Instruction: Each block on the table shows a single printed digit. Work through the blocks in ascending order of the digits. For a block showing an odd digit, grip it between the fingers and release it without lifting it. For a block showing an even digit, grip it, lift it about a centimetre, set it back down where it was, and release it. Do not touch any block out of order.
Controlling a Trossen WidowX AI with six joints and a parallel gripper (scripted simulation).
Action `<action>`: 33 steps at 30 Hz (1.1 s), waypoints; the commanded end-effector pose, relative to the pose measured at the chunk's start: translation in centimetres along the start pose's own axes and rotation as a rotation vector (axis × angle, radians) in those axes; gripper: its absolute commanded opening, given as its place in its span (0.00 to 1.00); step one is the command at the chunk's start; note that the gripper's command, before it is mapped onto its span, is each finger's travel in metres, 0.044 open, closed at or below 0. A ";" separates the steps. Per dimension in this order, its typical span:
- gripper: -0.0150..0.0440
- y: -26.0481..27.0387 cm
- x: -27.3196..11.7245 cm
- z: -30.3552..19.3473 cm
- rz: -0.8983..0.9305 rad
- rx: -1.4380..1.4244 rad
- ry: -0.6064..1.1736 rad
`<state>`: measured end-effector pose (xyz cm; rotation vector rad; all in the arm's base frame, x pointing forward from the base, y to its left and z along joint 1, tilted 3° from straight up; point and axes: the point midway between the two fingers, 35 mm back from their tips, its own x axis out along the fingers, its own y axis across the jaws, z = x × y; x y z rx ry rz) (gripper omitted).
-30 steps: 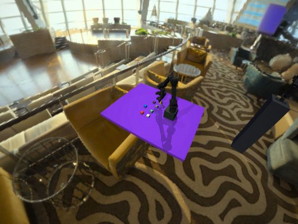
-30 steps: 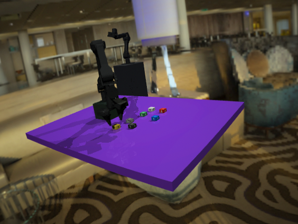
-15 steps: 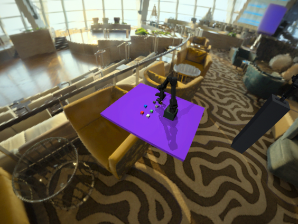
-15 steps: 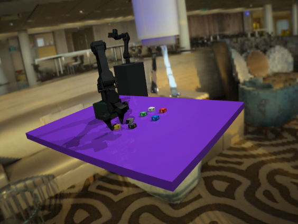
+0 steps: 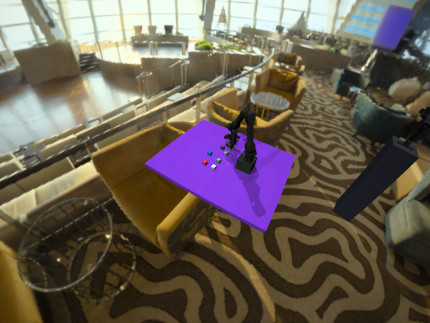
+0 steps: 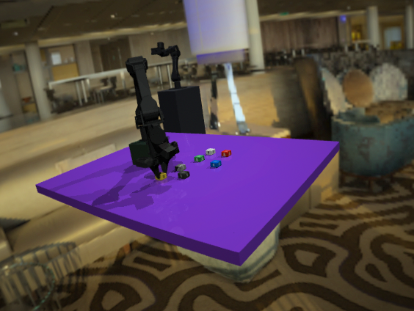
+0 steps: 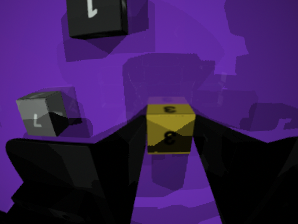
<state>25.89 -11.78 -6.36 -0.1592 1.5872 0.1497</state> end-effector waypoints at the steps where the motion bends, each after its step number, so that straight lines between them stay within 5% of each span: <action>1: 0.46 0.0 0.0 0.0 -0.002 -0.004 0.000; 10: 0.46 0.0 0.0 0.0 -0.002 -0.004 0.000; 21: 0.93 0.0 0.0 0.0 -0.002 -0.004 0.000; 33: 0.89 -0.1 -3.9 0.1 -0.002 -0.004 0.000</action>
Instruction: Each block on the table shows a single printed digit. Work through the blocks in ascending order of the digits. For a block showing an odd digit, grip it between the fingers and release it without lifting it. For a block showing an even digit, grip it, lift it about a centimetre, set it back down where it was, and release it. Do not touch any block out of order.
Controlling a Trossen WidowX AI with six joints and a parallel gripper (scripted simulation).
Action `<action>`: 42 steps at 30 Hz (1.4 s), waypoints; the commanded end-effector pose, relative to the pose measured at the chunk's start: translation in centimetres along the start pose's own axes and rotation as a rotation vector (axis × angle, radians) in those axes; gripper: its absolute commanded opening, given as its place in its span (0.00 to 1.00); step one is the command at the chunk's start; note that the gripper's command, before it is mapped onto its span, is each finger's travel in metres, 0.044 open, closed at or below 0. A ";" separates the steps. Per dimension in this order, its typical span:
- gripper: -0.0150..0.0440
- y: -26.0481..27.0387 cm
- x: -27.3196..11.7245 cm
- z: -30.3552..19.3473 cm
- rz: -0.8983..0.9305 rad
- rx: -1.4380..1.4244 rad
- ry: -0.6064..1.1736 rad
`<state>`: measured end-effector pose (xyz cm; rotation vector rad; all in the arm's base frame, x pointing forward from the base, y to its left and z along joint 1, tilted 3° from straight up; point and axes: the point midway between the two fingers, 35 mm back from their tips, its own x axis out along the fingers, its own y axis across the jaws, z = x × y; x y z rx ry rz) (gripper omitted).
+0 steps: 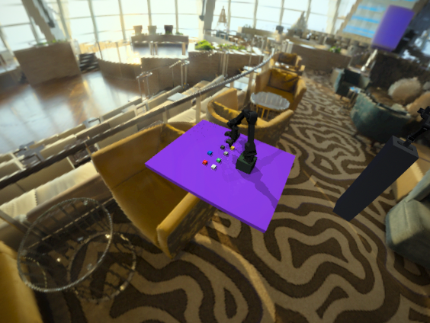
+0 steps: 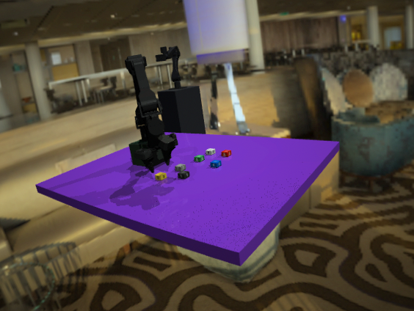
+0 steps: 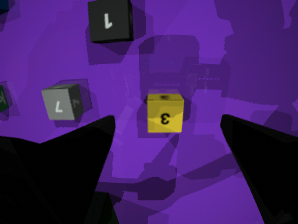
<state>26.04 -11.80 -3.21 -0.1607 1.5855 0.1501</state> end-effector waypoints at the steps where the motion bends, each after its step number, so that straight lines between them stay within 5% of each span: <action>1: 0.84 -0.1 -1.7 0.1 -0.001 -0.003 0.001; 5: 0.67 0.0 -8.2 0.0 -0.001 -0.003 0.001; 10: 0.46 0.0 -8.6 0.0 -0.001 -0.003 0.001; 22: 0.46 0.8 -8.6 0.9 0.004 -0.015 0.001; 42: 0.46 19.2 -8.9 12.8 0.016 -0.003 -0.010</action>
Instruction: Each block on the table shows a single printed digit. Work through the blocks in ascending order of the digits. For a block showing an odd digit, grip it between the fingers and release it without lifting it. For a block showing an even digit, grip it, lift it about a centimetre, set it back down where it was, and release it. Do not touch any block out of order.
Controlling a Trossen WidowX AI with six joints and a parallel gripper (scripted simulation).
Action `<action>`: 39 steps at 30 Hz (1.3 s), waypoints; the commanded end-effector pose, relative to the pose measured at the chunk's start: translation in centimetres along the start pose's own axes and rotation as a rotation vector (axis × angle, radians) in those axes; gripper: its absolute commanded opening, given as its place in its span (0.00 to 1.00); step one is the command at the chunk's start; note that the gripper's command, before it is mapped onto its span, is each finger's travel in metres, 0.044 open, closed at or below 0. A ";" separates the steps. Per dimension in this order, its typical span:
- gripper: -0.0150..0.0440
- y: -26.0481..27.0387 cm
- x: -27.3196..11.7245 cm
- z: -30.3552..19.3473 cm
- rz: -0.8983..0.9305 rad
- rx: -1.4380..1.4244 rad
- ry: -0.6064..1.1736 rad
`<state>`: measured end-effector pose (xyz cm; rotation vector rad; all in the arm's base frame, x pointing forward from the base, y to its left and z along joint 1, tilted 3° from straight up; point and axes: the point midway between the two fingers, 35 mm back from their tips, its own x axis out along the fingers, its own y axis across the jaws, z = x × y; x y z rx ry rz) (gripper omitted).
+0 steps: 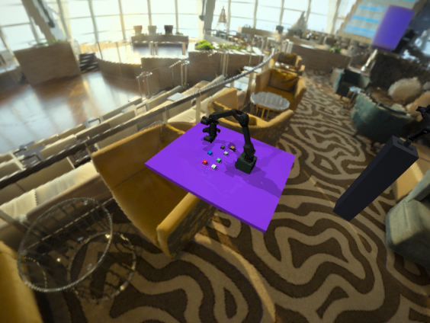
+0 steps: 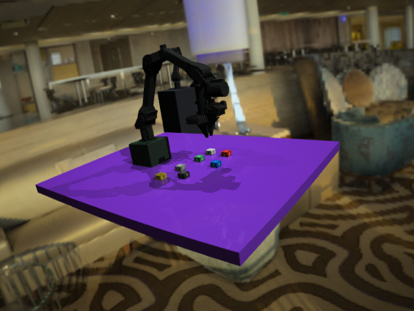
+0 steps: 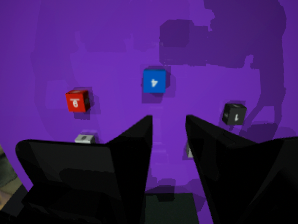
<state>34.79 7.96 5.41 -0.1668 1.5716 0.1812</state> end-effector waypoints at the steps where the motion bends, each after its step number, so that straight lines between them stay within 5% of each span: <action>1: 0.46 1.5 0.1 0.5 0.001 0.021 0.004; 4: 0.55 1.5 1.5 0.7 0.001 0.021 0.004; 8: 0.72 1.5 7.9 0.5 0.001 0.021 0.005; 13: 0.93 1.5 8.2 0.4 0.001 0.021 0.005; 39: 0.93 1.6 11.8 0.4 0.002 0.021 0.005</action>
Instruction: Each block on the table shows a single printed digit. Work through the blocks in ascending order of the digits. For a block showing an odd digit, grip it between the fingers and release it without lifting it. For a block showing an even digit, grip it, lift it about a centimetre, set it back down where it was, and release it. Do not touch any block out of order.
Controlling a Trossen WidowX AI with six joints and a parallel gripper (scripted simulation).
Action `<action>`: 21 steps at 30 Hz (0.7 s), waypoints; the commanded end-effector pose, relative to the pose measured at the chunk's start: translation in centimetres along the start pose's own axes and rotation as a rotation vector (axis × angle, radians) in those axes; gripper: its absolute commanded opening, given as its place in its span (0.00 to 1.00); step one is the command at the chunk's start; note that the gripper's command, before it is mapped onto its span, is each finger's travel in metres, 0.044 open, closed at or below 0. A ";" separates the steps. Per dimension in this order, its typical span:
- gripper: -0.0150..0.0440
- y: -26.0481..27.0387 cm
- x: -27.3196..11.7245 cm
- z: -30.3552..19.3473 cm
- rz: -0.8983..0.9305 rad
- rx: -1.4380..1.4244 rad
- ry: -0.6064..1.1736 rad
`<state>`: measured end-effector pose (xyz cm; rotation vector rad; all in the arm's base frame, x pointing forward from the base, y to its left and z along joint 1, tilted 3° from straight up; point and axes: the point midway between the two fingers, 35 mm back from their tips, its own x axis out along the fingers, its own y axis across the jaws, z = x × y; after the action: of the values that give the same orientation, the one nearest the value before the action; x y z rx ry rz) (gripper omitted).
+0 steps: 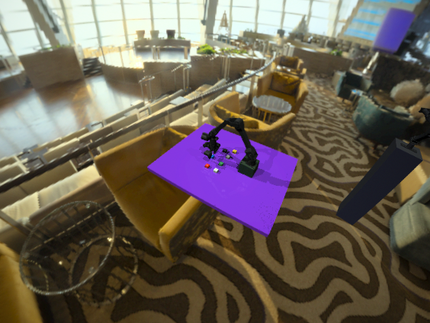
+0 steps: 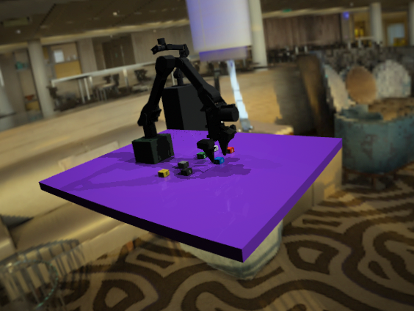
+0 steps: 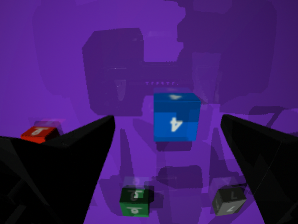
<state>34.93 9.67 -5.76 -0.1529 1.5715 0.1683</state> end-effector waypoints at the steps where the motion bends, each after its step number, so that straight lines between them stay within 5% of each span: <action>1: 0.93 0.0 0.7 -0.2 0.001 0.004 0.006; 12: 0.46 0.0 0.7 -0.2 0.001 0.004 0.006; 21: 0.46 0.0 0.7 -0.2 0.001 0.004 0.006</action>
<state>34.73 9.63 -6.37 -0.1536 1.5783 0.1678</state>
